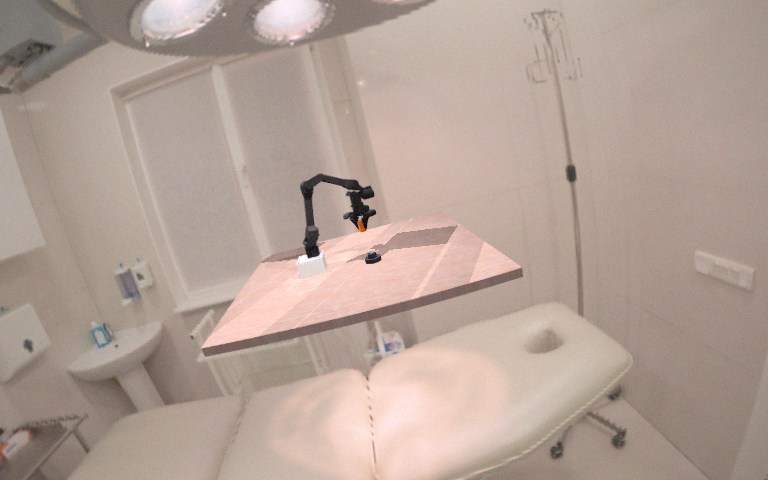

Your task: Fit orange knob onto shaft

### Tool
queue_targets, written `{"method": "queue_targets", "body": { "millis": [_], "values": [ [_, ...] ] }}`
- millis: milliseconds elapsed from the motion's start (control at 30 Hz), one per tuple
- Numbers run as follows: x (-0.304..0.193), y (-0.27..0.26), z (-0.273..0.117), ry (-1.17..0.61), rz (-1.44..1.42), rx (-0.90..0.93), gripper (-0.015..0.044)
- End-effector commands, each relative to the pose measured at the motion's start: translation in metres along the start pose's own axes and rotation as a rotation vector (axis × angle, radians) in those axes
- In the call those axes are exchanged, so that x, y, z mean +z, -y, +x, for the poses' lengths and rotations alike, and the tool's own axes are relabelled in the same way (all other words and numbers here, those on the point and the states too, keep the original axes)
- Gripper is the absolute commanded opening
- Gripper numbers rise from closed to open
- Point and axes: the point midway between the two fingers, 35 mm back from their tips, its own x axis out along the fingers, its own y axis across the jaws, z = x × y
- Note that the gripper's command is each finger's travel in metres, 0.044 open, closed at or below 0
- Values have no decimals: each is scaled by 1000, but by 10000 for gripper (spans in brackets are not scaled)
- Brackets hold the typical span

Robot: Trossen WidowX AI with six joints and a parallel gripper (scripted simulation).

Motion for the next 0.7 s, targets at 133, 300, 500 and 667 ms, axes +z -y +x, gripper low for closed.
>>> {"method": "queue_targets", "body": {
  "millis": [133,300,500,667],
  "values": [
    [-1,0,-17,17,-3,-9,0],
    [-5,6,-14,17,-3,-10,0],
    [-15,22,-9,16,-3,-11,0],
    [-25,35,-5,15,-2,-13,0]
  ]
}}
